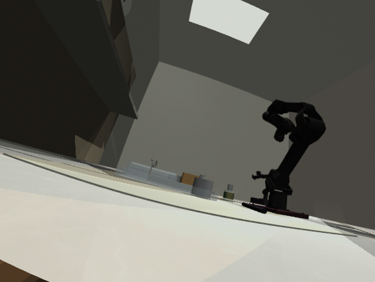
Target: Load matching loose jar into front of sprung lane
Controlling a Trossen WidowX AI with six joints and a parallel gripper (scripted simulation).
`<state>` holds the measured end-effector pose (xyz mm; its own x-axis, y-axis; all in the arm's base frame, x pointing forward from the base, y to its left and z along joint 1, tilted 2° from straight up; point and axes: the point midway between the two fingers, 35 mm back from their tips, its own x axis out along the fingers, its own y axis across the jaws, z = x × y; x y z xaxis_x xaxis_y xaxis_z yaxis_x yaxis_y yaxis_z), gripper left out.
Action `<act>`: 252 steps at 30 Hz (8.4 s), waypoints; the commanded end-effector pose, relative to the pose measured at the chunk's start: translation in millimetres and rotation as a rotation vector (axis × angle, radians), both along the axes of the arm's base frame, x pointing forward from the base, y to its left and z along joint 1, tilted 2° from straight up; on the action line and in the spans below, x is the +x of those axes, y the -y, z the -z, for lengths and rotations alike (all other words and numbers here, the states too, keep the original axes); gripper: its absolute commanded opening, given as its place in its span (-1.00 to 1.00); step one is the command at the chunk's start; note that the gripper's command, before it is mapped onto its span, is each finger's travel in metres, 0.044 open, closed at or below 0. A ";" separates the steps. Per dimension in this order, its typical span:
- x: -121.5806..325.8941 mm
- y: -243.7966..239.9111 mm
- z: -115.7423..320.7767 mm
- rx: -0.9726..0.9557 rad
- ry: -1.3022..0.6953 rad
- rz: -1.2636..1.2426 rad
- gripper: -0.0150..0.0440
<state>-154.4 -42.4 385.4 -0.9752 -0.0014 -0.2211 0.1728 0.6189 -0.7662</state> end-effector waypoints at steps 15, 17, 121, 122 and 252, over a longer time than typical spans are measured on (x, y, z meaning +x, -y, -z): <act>123.4 147.6 114.8 -0.030 0.593 -0.641 1.00; 152.5 153.1 132.6 0.003 0.693 -0.701 1.00; 344.2 28.9 226.3 0.570 1.282 -0.760 -0.49; 349.5 27.1 228.1 0.570 1.283 -0.758 -0.49; 473.0 -14.8 287.1 0.552 1.299 -0.745 -0.49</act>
